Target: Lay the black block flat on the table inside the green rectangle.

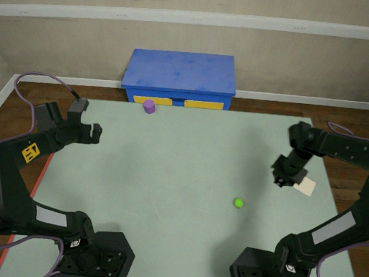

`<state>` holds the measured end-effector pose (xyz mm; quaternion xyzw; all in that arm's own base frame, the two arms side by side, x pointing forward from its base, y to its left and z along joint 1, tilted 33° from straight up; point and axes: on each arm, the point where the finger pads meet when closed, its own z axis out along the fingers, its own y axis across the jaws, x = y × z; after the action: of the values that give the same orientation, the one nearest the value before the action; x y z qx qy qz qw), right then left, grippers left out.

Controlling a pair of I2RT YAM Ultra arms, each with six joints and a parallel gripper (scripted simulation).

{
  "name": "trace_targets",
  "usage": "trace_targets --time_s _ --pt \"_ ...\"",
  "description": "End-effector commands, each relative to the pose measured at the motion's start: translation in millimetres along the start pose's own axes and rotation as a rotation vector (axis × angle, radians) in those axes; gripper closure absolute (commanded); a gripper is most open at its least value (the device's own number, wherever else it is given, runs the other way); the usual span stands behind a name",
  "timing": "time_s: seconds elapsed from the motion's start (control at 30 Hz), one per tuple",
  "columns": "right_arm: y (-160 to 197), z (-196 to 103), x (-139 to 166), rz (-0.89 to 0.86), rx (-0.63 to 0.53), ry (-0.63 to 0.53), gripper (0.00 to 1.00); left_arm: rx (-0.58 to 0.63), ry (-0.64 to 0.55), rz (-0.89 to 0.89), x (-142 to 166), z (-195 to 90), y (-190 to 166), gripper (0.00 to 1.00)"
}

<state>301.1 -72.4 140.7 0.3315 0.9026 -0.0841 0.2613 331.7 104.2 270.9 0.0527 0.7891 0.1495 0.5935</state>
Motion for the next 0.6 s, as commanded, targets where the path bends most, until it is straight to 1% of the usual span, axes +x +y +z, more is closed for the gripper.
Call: trace_targets --time_s 0.0,0.13,0.37,0.43,0.57 --pt "11 -8 23 0.105 0.075 -0.026 0.73 0.011 0.002 0.005 3 -6 -2 0.0" --pt "46 -19 46 0.114 0.054 -0.036 0.73 0.011 0.002 0.005 3 -6 -2 0.0" --pt "110 -37 108 0.06 0.024 -0.026 0.73 0.011 0.002 0.005 3 -6 -2 0.0" --pt "110 -37 108 0.06 0.024 -0.026 0.73 0.011 0.002 0.005 3 -6 -2 0.0" --pt "152 -56 159 -0.009 -0.009 -0.026 0.73 0.011 0.002 0.005 3 -6 -2 0.0"
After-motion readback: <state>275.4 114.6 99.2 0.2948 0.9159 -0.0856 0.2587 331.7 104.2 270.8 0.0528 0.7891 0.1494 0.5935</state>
